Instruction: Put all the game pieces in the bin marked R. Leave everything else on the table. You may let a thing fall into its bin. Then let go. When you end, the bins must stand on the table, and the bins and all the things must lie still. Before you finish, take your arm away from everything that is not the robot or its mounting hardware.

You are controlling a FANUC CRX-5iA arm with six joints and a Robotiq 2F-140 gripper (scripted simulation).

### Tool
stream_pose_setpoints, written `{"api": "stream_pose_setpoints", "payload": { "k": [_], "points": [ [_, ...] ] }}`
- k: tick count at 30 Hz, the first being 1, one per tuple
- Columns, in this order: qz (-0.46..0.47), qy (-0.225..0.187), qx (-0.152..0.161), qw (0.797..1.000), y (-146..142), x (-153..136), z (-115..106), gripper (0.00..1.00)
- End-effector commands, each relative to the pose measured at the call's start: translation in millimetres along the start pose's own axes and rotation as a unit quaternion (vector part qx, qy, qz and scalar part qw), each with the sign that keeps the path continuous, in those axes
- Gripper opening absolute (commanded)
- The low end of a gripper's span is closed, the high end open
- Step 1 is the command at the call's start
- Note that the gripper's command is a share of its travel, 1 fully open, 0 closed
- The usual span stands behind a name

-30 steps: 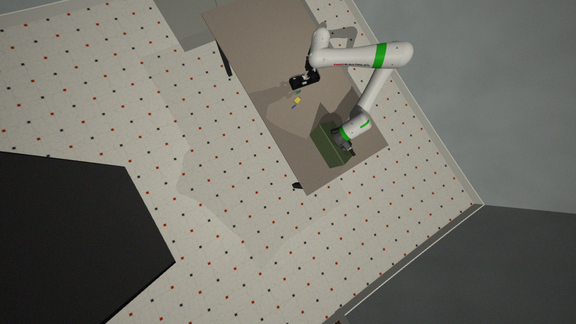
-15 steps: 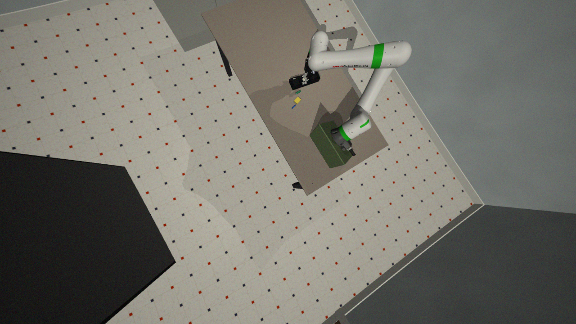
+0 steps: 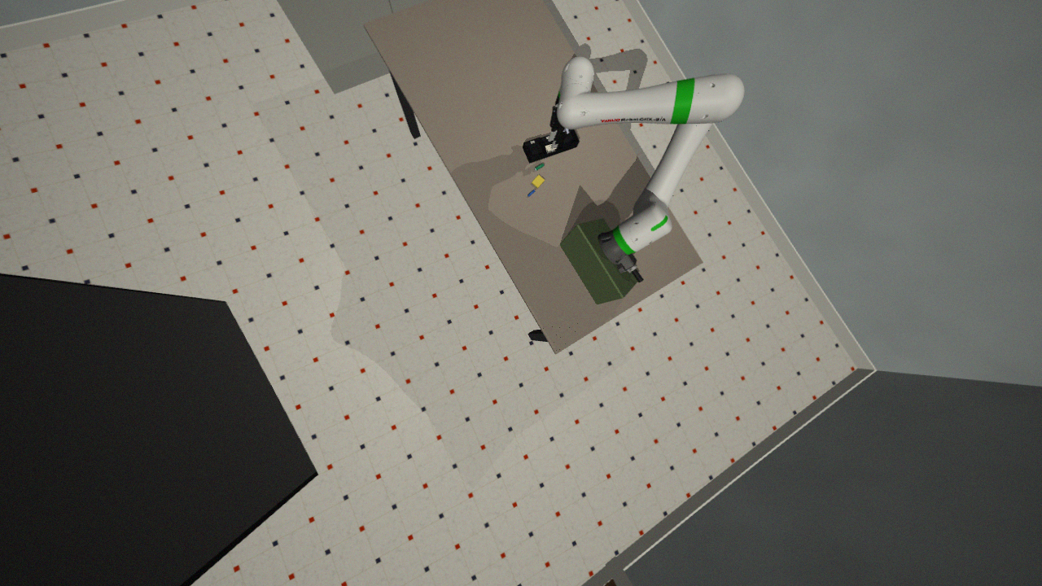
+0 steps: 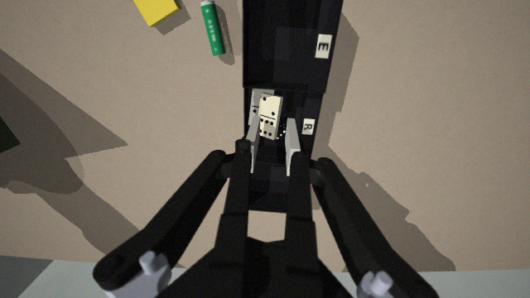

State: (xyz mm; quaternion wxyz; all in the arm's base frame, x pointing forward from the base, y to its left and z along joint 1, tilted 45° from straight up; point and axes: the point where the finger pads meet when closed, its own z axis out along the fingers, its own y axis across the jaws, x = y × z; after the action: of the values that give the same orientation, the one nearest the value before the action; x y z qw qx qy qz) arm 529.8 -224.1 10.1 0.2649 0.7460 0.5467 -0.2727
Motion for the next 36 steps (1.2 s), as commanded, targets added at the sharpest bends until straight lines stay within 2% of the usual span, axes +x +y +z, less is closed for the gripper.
{"api": "stream_pose_setpoints", "payload": {
  "k": [1,12,20,27,28,36],
  "points": [
    [0.0,0.0,0.0,1.0,0.1,0.1,-0.2,0.19],
    [0.0,0.0,0.0,1.0,0.1,0.1,-0.2,0.19],
    [0.0,0.0,0.0,1.0,0.1,0.1,-28.6,0.19],
    [0.0,0.0,0.0,1.0,0.1,-0.1,-28.6,0.19],
    [0.0,0.0,0.0,1.0,0.1,-0.1,-32.6,1.0],
    [0.0,0.0,0.0,1.0,0.0,-0.1,-56.6,1.0]
  ]
}}
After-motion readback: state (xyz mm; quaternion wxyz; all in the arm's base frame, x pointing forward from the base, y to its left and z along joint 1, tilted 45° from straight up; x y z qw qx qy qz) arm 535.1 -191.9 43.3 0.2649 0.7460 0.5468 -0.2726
